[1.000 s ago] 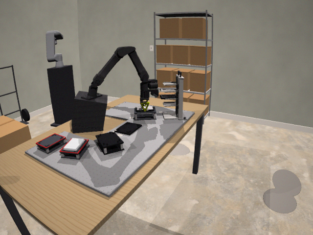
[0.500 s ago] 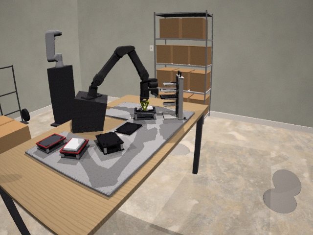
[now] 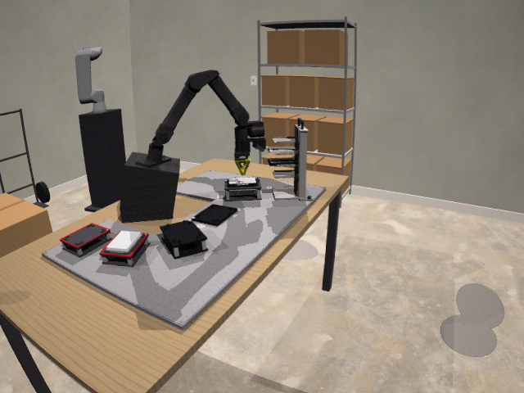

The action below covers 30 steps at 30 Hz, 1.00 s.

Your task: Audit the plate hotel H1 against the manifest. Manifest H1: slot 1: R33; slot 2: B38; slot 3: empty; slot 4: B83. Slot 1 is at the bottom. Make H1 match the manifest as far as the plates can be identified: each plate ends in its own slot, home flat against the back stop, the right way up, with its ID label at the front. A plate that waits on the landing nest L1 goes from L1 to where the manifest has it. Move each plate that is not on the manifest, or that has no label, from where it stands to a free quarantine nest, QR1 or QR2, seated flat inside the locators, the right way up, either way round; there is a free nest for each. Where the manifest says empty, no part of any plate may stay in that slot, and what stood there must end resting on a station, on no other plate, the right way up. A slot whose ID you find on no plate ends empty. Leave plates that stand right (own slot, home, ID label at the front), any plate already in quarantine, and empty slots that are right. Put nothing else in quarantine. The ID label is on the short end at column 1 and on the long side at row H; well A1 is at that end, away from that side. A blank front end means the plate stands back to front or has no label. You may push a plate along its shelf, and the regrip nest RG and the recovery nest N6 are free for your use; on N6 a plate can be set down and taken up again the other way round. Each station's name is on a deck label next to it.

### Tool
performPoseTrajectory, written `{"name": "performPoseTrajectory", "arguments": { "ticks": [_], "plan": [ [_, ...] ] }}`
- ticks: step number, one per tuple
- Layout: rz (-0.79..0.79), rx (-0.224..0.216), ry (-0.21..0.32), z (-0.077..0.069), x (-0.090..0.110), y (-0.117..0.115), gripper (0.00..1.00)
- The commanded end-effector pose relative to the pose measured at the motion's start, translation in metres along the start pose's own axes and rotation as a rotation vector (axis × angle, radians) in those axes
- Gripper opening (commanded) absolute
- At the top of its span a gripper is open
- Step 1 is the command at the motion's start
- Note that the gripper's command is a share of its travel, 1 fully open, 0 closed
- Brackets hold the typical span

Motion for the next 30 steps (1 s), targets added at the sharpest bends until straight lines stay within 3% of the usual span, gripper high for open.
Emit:
{"name": "performPoseTrajectory", "arguments": {
  "ticks": [1, 30],
  "plan": [
    [-0.007, -0.015, -0.021, -0.025, -0.005, 0.008, 1.0],
    [-0.007, -0.012, -0.023, -0.09, -0.004, 0.007, 1.0]
  ]
}}
Point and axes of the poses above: the point where the finger pads meet when closed, its own z axis out along the fingers, its own y axis across the jaws, x = y × z, the point moved 2 cm from there along -z, back along the fingers, and after that the axes turned 15 degrees about z, right-handed, at the moved point
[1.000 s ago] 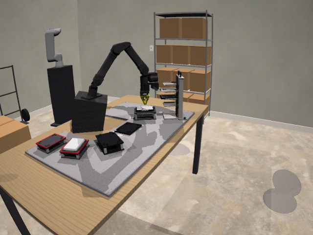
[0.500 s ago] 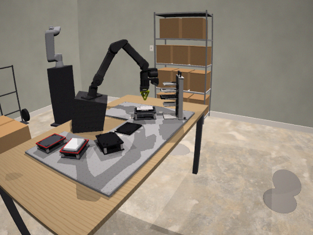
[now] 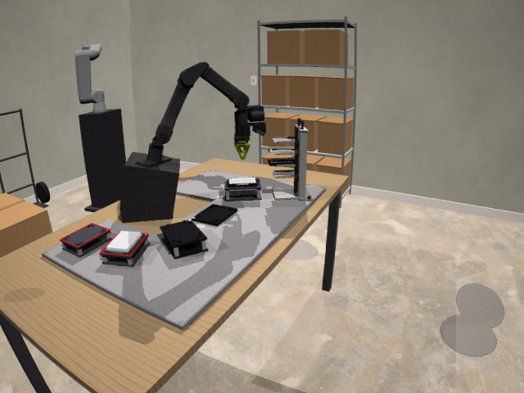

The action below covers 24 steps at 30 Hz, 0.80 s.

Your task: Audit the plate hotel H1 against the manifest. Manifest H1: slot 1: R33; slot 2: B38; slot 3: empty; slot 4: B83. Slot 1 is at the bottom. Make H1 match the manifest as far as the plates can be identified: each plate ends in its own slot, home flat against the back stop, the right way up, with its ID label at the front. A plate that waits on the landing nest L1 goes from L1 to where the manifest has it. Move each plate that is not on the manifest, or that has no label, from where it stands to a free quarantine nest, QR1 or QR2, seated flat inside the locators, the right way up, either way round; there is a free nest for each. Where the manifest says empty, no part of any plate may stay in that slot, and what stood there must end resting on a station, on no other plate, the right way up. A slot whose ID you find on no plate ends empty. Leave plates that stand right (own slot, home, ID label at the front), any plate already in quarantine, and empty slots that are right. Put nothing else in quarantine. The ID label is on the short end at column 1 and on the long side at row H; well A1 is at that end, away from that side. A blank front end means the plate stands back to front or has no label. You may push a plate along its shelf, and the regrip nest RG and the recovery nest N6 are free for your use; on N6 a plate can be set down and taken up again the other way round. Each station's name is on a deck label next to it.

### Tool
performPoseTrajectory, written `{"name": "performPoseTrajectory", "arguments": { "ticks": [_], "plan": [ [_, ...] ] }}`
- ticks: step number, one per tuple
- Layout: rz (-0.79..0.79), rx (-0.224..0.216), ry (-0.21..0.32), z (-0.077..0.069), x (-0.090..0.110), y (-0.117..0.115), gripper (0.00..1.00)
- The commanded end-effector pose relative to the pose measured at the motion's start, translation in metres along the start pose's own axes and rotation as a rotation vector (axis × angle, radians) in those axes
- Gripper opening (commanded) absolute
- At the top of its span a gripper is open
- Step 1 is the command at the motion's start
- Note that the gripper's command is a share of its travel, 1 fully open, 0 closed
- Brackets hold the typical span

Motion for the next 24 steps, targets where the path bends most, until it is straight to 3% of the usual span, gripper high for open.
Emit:
{"name": "performPoseTrajectory", "arguments": {
  "ticks": [1, 20, 23, 24],
  "plan": [
    [-0.008, -0.01, -0.021, -0.022, -0.002, 0.006, 1.0],
    [-0.008, -0.009, -0.021, -0.067, -0.001, 0.005, 1.0],
    [0.001, -0.004, -0.014, -0.066, -0.002, -0.005, 1.0],
    [0.0, 0.009, 0.019, -0.058, 0.007, -0.013, 1.0]
  ]
}}
Point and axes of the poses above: the point where the finger pads meet when closed, its own z axis out along the fingers, its own y axis across the jaws, x = y × z, the point moved 2 cm from there along -z, back along the fingers, and after that the axes turned 15 degrees about z, right-handed, at the moved point
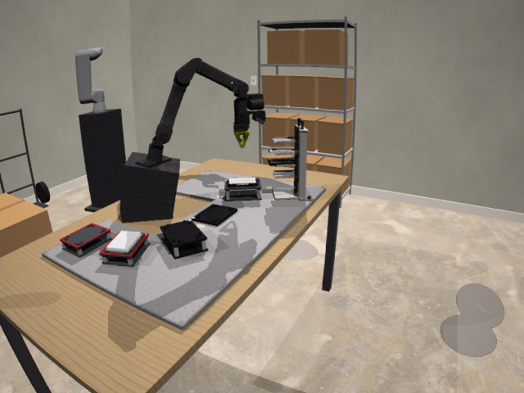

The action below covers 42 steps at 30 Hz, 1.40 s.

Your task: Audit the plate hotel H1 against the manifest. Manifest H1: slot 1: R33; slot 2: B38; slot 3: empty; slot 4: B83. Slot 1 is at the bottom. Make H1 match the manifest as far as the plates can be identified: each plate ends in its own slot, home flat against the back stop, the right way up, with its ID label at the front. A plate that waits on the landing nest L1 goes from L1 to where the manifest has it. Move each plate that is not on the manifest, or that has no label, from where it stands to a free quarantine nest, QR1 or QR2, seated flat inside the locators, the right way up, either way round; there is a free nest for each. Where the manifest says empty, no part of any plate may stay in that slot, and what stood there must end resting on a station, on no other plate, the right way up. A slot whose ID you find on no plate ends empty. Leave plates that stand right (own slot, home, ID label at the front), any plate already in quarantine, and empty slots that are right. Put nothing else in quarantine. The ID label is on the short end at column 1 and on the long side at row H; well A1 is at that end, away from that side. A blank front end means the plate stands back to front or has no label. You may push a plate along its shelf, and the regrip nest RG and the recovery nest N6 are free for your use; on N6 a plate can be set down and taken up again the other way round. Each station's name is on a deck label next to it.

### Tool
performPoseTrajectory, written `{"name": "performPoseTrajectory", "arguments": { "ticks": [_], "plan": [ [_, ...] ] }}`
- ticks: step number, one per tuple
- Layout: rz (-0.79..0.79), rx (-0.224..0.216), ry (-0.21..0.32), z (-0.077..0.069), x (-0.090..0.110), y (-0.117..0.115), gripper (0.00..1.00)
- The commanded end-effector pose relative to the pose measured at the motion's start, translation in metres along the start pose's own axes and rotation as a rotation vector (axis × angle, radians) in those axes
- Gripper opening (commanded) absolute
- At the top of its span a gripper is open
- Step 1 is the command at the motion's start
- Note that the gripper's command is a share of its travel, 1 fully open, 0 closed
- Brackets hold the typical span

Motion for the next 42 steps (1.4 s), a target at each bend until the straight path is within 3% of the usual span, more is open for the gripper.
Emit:
{"name": "performPoseTrajectory", "arguments": {
  "ticks": [1, 20, 22, 24, 39, 42],
  "plan": [
    [0.006, 0.009, 0.017, -0.005, 0.006, -0.016, 1.0],
    [0.006, 0.0, -0.006, -0.005, -0.005, -0.07, 1.0],
    [0.006, -0.008, -0.041, -0.005, -0.004, -0.076, 1.0],
    [0.006, -0.008, -0.041, -0.005, -0.004, -0.076, 1.0],
    [0.003, -0.067, -0.284, -0.004, 0.005, -0.127, 1.0],
    [0.002, -0.071, -0.3, -0.004, 0.005, -0.13, 1.0]
  ]
}}
Point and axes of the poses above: the point where the finger pads meet when closed, its own z axis out along the fingers, its own y axis across the jaws, x = y × z, the point moved 2 cm from there along -z, back along the fingers, and after that the axes turned 15 degrees about z, right-handed, at the moved point
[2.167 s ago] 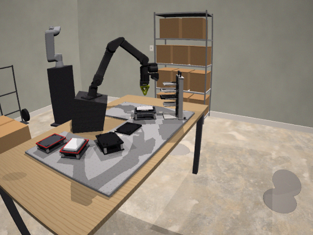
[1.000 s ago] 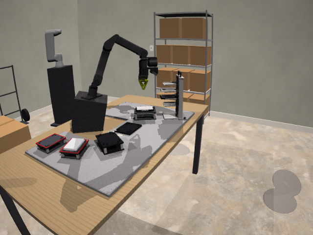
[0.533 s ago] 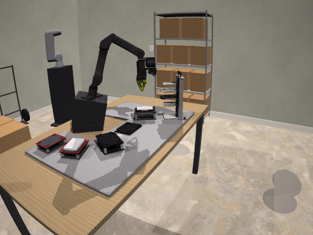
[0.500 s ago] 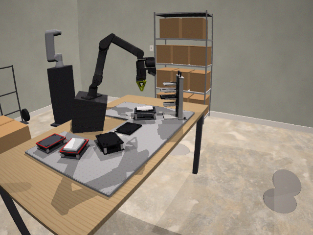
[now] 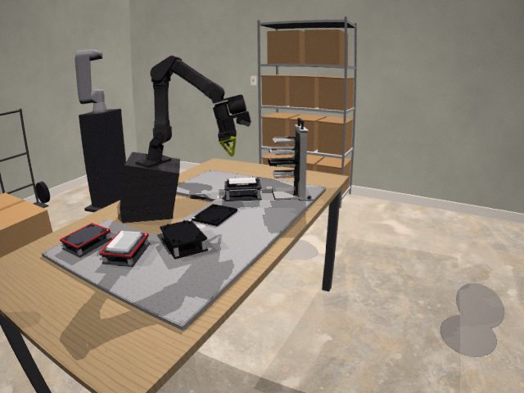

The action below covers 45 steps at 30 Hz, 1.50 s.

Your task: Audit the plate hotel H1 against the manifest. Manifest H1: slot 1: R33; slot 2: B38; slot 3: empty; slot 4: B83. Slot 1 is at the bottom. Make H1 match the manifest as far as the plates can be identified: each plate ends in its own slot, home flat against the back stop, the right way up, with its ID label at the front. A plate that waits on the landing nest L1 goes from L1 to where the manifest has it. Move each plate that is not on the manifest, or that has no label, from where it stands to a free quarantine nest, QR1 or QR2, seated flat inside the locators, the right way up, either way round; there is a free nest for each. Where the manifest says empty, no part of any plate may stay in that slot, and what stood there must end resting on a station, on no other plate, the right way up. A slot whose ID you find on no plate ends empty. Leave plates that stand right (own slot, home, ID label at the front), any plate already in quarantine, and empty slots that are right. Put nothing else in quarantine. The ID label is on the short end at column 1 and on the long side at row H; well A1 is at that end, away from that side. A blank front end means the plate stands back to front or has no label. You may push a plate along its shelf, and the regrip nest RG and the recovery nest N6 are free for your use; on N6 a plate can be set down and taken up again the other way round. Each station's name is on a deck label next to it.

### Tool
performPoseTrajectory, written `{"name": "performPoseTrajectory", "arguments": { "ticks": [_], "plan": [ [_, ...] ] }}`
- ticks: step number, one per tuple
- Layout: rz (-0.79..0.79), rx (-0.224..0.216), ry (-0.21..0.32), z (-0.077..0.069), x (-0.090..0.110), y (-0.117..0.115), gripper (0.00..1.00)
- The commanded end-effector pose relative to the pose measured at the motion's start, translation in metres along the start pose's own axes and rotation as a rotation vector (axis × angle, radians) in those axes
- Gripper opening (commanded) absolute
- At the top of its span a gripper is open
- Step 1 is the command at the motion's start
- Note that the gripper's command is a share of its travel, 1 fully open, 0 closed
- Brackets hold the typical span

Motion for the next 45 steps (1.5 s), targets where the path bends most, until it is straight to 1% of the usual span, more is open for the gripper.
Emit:
{"name": "performPoseTrajectory", "arguments": {
  "ticks": [1, 8, 14, 16, 31, 34, 35, 36, 37, 39, 40, 44, 45],
  "plan": [
    [-0.026, -0.038, -0.099, -0.005, -0.011, -0.003, 1.0],
    [-0.028, -0.067, -0.212, -0.006, -0.007, -0.027, 1.0],
    [-0.028, -0.093, -0.308, -0.006, -0.005, -0.028, 1.0],
    [-0.028, -0.093, -0.308, -0.006, -0.005, -0.028, 1.0],
    [-0.017, -0.162, -0.547, -0.004, -0.001, -0.029, 1.0],
    [-0.029, -0.159, -0.55, -0.004, 0.0, -0.032, 1.0],
    [-0.033, -0.159, -0.565, -0.009, -0.004, -0.035, 1.0],
    [-0.033, -0.159, -0.562, -0.008, -0.002, -0.038, 1.0],
    [-0.029, -0.159, -0.55, -0.005, 0.003, -0.042, 1.0],
    [-0.03, -0.158, -0.55, -0.006, 0.005, -0.048, 1.0],
    [-0.021, -0.16, -0.526, -0.003, 0.011, -0.051, 1.0],
    [-0.013, -0.163, -0.507, 0.0, 0.017, -0.064, 1.0],
    [-0.013, -0.163, -0.508, -0.001, 0.015, -0.068, 1.0]
  ]
}}
Point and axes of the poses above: the point where the finger pads meet when closed, its own z axis out along the fingers, its own y axis across the jaws, x = y × z, the point moved 2 cm from there along -z, back along the fingers, and after that the axes turned 15 degrees about z, right-handed, at the moved point
